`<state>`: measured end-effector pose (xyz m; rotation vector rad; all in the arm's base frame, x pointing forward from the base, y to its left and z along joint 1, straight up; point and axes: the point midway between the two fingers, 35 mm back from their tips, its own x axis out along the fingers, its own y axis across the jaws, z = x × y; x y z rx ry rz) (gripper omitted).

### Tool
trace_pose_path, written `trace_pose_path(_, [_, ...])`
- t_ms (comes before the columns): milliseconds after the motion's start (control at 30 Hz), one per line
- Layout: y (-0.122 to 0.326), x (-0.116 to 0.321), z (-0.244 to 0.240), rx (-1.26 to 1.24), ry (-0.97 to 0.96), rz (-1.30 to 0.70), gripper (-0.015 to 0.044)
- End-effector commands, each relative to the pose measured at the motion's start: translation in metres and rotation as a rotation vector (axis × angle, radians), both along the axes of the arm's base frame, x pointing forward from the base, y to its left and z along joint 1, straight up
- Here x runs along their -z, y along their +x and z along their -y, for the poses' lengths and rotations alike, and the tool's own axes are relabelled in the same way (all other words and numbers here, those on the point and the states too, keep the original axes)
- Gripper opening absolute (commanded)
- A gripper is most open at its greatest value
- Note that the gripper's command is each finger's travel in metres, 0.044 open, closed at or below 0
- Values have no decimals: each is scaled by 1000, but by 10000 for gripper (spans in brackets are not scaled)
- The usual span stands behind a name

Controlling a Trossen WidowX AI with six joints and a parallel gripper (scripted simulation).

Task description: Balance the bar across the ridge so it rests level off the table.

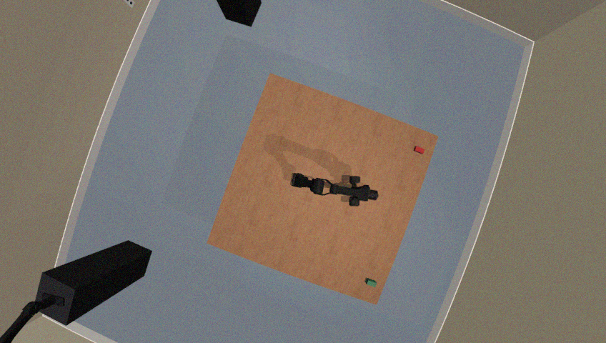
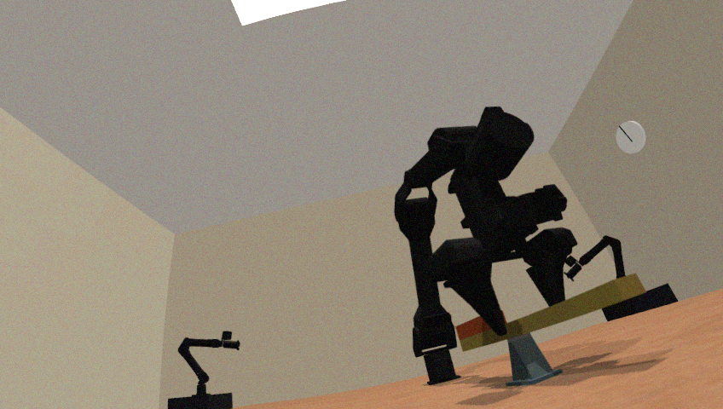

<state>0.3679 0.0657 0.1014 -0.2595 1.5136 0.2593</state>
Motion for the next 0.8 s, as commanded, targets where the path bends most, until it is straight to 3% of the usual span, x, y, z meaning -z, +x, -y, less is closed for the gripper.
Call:
trace_pose_path(0, [1,-7,0,0,0,0,440])
trace_pose_path(300, [-4,-98,1,0,0,1,440])
trace_pose_path(767, [-4,-100,1,0,0,1,440])
